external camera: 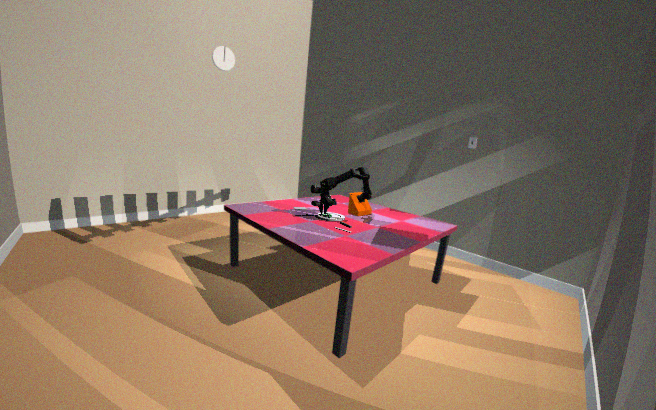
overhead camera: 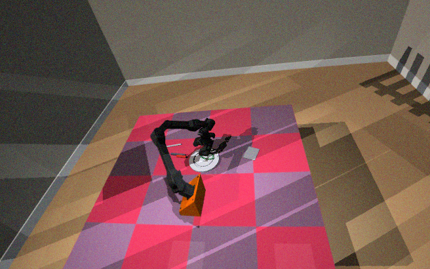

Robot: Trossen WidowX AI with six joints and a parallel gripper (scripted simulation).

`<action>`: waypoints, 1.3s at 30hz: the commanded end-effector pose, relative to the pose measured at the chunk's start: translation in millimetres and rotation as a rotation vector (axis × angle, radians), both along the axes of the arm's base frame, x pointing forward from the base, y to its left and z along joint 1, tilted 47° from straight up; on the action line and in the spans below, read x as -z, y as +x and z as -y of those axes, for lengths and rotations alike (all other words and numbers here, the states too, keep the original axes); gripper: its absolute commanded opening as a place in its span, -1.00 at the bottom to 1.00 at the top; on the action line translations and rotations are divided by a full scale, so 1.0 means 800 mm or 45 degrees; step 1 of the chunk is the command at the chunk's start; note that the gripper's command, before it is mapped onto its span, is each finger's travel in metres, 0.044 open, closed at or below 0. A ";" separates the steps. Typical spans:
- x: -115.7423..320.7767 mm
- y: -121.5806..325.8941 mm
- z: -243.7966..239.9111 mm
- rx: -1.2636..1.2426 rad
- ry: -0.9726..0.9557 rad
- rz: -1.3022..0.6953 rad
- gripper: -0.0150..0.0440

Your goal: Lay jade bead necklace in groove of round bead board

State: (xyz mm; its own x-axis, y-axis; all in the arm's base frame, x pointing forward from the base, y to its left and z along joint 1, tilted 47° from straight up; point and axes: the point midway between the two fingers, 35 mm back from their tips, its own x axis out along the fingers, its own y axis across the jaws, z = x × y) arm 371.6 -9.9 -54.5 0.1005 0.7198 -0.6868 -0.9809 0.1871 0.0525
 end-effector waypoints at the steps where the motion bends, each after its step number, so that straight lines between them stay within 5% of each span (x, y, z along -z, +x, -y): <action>1: 0.004 -0.001 -0.004 0.004 0.007 -0.006 -0.08; 7: 0.002 0.000 -0.002 -0.002 0.001 -0.002 -0.49; 39: 0.002 0.000 -0.002 -0.002 0.001 -0.002 -0.49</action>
State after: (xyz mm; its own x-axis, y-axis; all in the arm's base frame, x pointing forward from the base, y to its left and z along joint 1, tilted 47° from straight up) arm 371.1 -7.7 -56.2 0.0974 0.7207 -0.6863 -0.9811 0.1852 0.0552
